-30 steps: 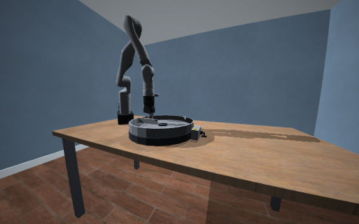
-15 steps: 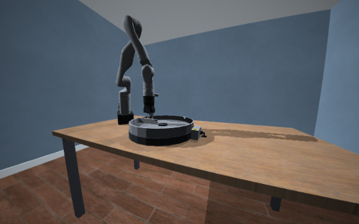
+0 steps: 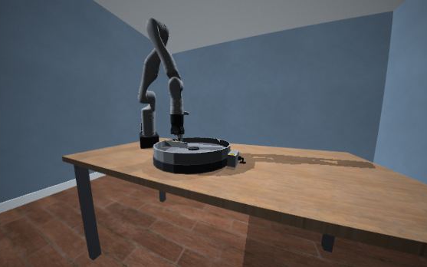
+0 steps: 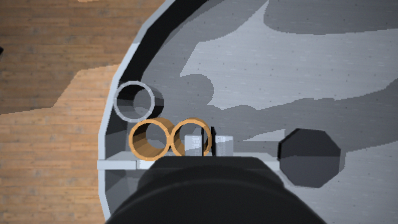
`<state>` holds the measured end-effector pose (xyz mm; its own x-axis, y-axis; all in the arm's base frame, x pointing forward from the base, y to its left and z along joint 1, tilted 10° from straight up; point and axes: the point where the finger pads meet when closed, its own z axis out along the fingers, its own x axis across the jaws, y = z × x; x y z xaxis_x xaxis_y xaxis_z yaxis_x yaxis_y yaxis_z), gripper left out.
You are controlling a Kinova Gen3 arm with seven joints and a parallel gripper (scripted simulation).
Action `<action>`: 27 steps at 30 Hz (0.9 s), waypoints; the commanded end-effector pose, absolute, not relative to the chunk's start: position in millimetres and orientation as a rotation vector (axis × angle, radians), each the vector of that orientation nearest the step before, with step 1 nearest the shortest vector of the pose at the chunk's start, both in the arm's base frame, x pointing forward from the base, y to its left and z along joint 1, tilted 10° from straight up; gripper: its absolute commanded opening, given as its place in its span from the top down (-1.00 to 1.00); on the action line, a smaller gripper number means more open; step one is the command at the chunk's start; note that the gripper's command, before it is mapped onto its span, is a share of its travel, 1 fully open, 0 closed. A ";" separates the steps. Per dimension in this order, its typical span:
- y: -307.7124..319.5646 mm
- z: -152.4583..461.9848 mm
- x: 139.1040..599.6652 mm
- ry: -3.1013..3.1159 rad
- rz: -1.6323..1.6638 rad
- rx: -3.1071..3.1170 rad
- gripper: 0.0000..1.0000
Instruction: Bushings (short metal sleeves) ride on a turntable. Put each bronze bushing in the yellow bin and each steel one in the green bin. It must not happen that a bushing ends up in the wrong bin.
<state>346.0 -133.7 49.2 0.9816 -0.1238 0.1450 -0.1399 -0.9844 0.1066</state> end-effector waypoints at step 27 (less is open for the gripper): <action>-132.9 57.7 345.4 -0.201 0.210 3.010 1.00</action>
<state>344.9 -132.4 55.7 0.9821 -0.1232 0.1426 -0.1390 -0.9846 0.1062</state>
